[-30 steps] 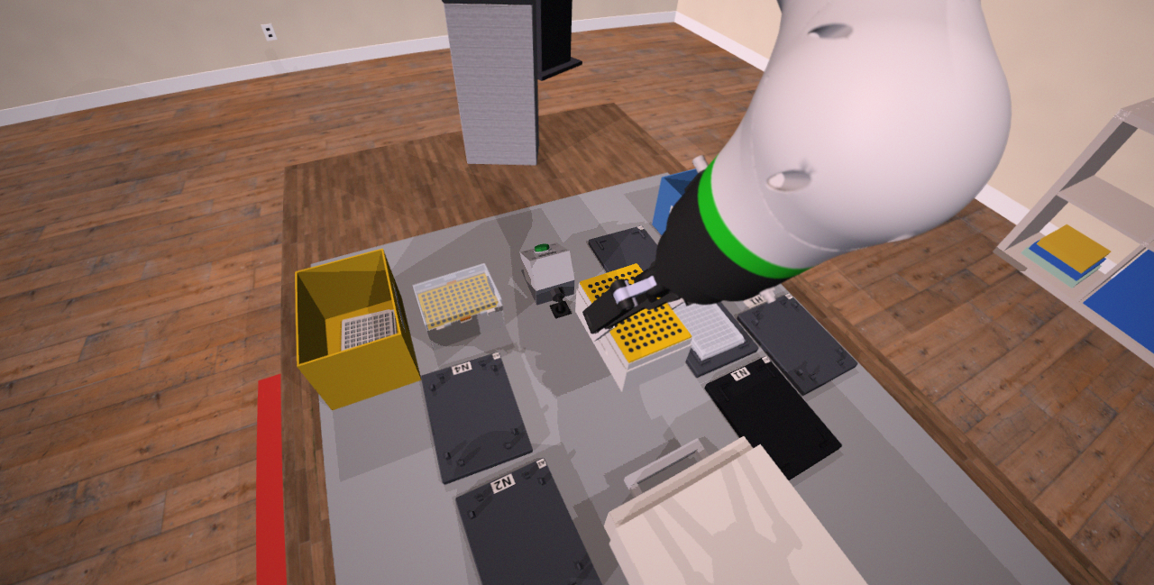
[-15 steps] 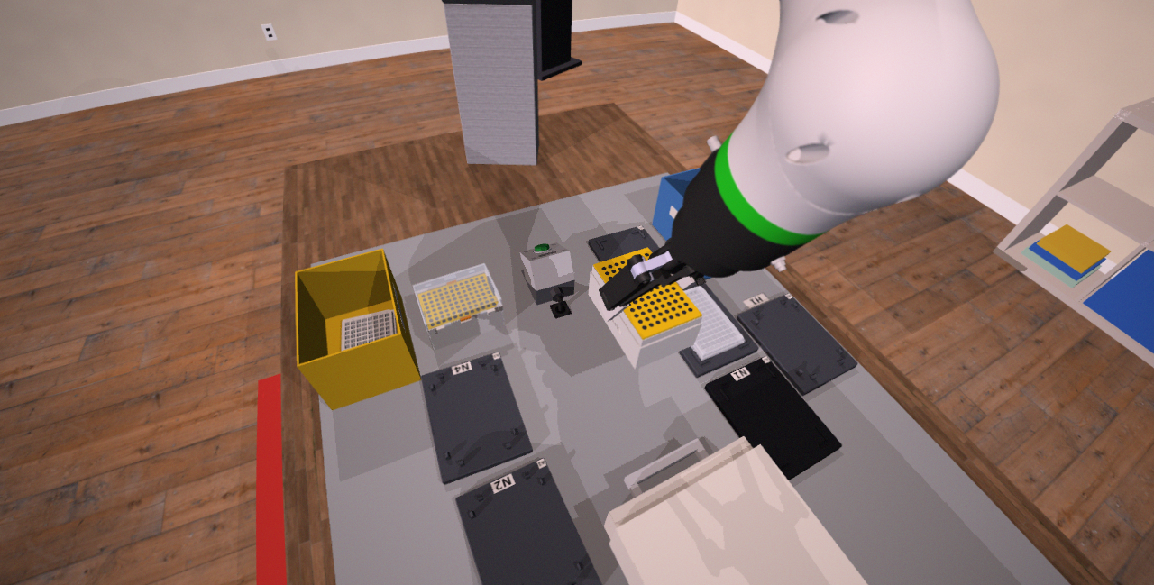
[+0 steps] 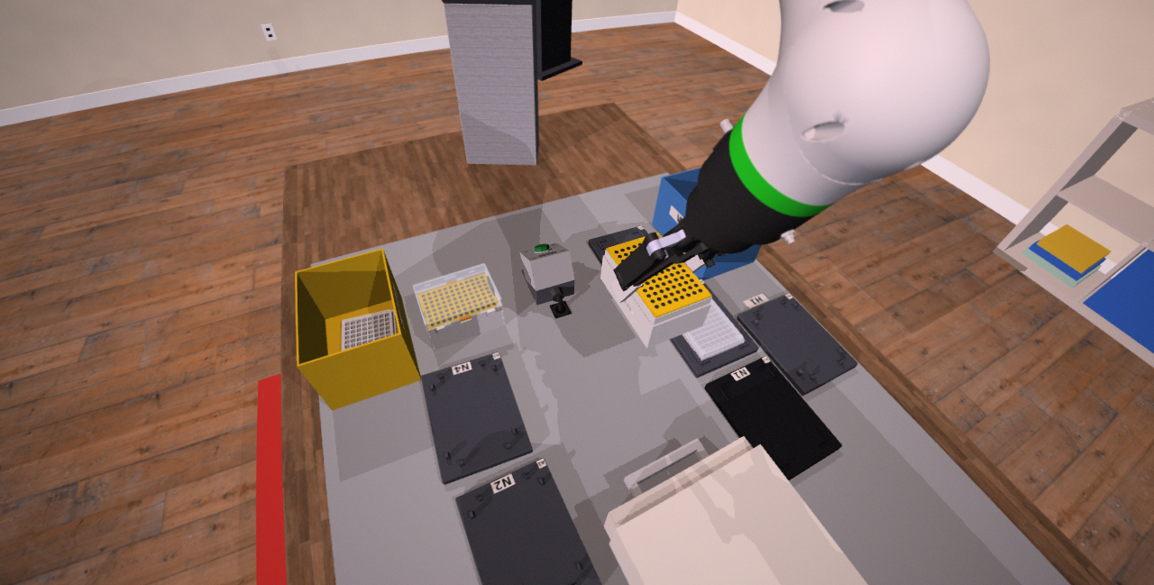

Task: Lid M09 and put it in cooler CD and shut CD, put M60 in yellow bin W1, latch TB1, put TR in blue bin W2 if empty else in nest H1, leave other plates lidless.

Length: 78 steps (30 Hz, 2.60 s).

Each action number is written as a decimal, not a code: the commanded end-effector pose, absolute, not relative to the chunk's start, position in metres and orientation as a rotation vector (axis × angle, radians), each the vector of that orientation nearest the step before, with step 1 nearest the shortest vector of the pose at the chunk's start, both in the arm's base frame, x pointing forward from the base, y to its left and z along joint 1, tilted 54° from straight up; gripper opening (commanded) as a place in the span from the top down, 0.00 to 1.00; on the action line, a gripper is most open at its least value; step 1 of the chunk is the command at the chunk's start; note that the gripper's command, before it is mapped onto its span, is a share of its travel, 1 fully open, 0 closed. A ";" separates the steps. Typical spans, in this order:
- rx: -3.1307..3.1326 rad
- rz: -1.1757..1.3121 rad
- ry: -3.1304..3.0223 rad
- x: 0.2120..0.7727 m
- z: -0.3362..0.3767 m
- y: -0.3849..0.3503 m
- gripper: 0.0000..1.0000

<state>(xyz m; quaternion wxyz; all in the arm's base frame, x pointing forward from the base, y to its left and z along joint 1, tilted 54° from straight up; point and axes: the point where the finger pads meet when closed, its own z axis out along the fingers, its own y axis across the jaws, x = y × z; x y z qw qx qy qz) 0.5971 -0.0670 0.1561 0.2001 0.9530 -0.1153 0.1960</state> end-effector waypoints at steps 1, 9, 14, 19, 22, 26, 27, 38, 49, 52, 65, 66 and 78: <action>2.664 0.549 -0.322 0.596 0.149 -0.059 1.00; 2.664 0.549 -0.322 0.593 0.134 -0.044 1.00; 2.664 0.549 -0.322 0.592 0.128 -0.039 1.00; 2.664 0.549 -0.322 0.590 0.119 -0.029 1.00; 2.664 0.549 -0.322 0.589 0.114 -0.024 1.00; 2.664 0.549 -0.322 0.587 0.106 -0.016 1.00; 2.664 0.549 -0.322 0.587 0.104 -0.014 1.00; 2.664 0.549 -0.322 0.584 0.088 0.003 1.00; 2.664 0.549 -0.322 0.580 0.071 0.020 1.00; 2.664 0.549 -0.322 0.579 0.065 0.025 1.00; 2.664 0.549 -0.322 0.575 0.045 0.046 1.00; 2.664 0.549 -0.322 0.575 0.043 0.048 1.00; 2.664 0.549 -0.322 0.570 0.021 0.070 1.00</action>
